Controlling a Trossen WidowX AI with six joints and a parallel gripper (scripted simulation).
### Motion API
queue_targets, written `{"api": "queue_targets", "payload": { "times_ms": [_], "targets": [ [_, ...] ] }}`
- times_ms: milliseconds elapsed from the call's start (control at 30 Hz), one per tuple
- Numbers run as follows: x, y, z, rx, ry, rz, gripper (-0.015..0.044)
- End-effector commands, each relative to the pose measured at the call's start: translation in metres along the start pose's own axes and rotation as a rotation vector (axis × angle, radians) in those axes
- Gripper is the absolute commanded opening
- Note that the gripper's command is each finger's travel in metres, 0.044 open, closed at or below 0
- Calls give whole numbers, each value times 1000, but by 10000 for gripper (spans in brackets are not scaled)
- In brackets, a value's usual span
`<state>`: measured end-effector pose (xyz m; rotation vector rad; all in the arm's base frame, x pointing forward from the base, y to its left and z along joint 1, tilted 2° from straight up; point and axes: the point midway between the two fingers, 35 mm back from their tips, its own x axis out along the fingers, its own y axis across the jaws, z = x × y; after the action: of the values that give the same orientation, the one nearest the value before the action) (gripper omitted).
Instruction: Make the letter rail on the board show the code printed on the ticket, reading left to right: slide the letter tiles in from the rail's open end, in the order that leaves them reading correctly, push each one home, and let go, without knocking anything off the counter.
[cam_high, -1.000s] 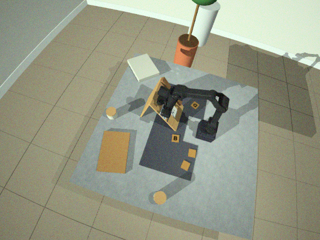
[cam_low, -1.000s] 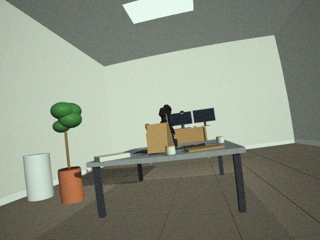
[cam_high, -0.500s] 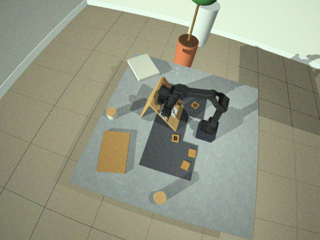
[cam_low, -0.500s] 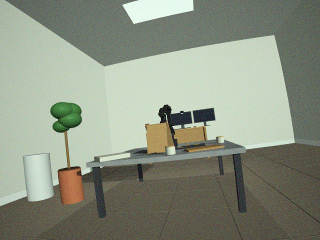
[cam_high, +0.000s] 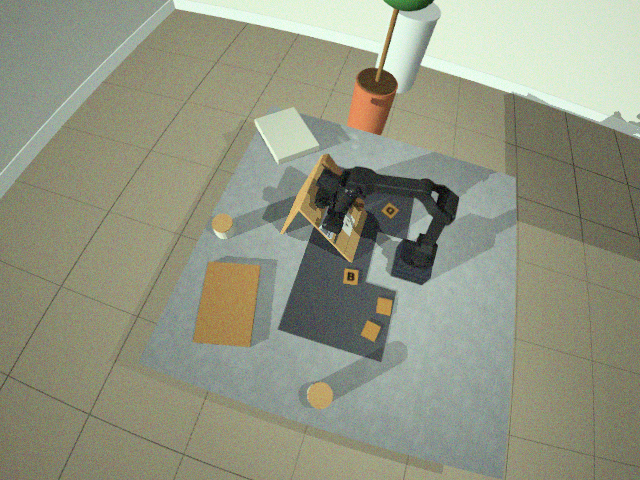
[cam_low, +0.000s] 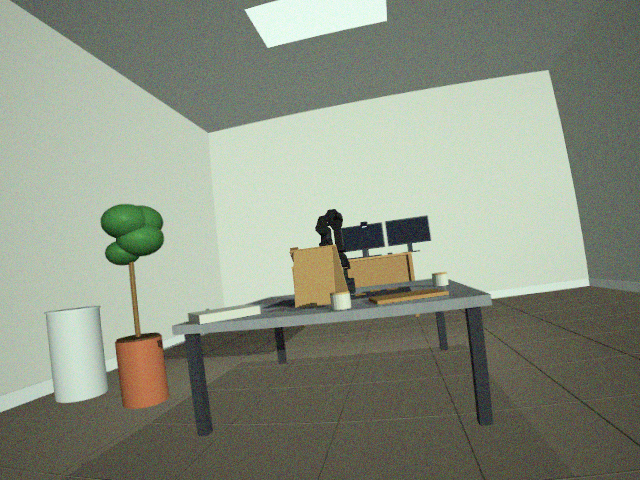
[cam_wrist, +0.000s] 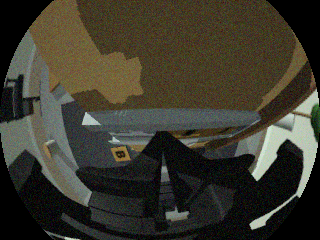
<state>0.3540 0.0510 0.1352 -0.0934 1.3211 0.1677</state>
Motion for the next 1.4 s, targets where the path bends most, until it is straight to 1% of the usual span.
{"api": "queue_targets", "payload": {
  "times_ms": [0,167,800,933,967,1033,1200,1367],
  "targets": [
    [1,-3,0,-1,2,-1,0],
    [1,-4,0,-1,2,-1,0],
    [-23,-1,-19,0,4,-1,0],
    [-23,-1,-19,-1,4,-1,0],
    [-22,-1,-18,3,-1,6,26],
    [-34,-8,-22,14,-50,23,79],
    [-75,-30,-41,39,-250,61,210],
    [-110,-45,-66,34,-457,54,341]
  ]
}}
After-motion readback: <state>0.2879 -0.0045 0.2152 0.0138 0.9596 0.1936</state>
